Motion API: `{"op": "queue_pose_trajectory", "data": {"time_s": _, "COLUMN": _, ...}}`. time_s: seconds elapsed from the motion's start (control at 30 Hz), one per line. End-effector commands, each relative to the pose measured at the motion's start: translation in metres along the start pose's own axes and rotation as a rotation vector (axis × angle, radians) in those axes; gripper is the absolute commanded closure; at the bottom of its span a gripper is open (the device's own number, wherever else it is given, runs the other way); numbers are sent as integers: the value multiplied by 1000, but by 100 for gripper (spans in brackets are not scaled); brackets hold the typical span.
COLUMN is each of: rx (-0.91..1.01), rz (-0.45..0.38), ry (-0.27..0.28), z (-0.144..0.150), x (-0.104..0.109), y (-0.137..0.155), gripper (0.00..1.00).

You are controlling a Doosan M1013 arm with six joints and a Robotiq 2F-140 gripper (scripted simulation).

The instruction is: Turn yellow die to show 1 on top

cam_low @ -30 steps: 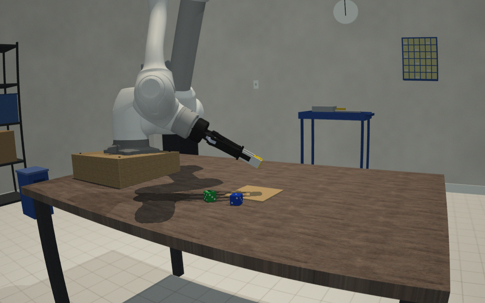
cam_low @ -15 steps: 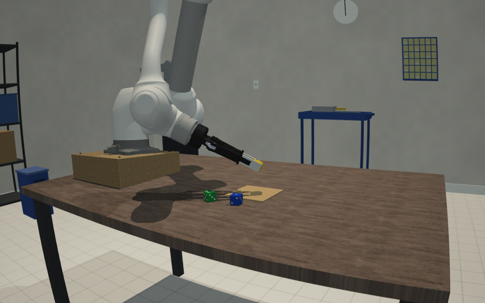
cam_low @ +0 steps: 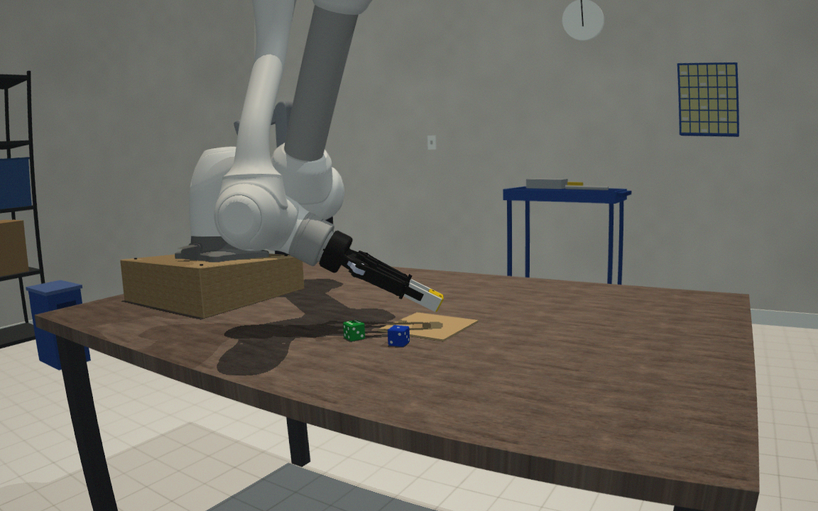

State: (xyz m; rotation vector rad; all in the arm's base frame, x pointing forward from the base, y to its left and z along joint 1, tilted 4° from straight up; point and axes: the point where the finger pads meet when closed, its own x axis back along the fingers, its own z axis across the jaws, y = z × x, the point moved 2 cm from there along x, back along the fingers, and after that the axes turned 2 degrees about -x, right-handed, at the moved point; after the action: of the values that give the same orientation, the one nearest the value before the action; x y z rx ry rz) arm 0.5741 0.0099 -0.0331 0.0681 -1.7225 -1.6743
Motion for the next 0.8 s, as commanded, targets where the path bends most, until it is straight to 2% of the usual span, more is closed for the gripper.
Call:
{"op": "queue_pose_trajectory", "data": {"time_s": 0.0, "rx": 0, "rz": -1, "ry": 0, "z": 0, "x": -5, "y": -8, "gripper": 84}}
{"op": "queue_pose_trajectory", "data": {"time_s": 0.77, "rx": 0, "rz": -1, "ry": 0, "z": -1, "x": -8, "y": -15, "gripper": 84}}
